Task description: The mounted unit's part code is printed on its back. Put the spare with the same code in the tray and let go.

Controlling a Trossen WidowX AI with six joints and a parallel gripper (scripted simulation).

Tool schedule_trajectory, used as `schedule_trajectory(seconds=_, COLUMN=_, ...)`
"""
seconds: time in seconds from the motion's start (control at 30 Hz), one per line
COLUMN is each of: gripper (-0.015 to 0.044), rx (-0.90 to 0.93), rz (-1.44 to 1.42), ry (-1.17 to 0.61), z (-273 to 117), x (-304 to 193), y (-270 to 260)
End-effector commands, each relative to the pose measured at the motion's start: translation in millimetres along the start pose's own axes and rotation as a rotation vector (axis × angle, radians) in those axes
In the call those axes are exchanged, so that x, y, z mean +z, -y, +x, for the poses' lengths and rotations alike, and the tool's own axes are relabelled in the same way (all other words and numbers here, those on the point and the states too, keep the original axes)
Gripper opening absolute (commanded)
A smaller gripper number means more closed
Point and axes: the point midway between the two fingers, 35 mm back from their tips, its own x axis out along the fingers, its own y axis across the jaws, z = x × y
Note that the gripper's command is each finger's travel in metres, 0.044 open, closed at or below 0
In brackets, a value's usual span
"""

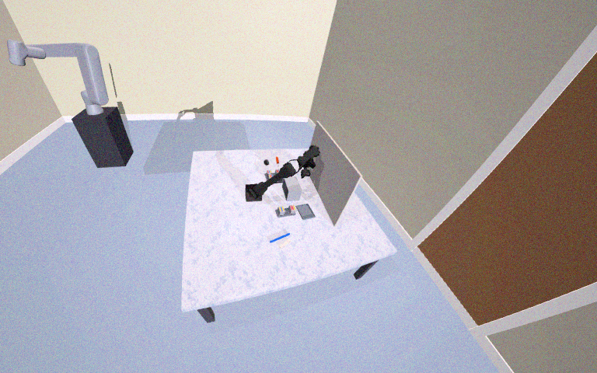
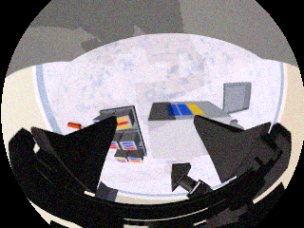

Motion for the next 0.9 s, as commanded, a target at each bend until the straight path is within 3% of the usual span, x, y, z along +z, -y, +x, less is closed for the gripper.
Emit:
schedule_trajectory(seconds=0.0, gripper=0.044, rx=-0.015, rz=-0.008, ry=0.005, z=0, x=2, y=5)
schedule_trajectory(seconds=0.37, gripper=0.044, rx=-0.015, rz=-0.029, ry=0.004, z=0, x=2, y=3)
schedule_trajectory(seconds=0.67, gripper=0.044, rx=-0.069, rz=-1.045, ry=-0.03, z=8, x=-36, y=-94)
schedule_trajectory(seconds=0.87, gripper=0.044, rx=-0.095, rz=-1.453, ry=-0.06, z=16, x=-59, y=-130)
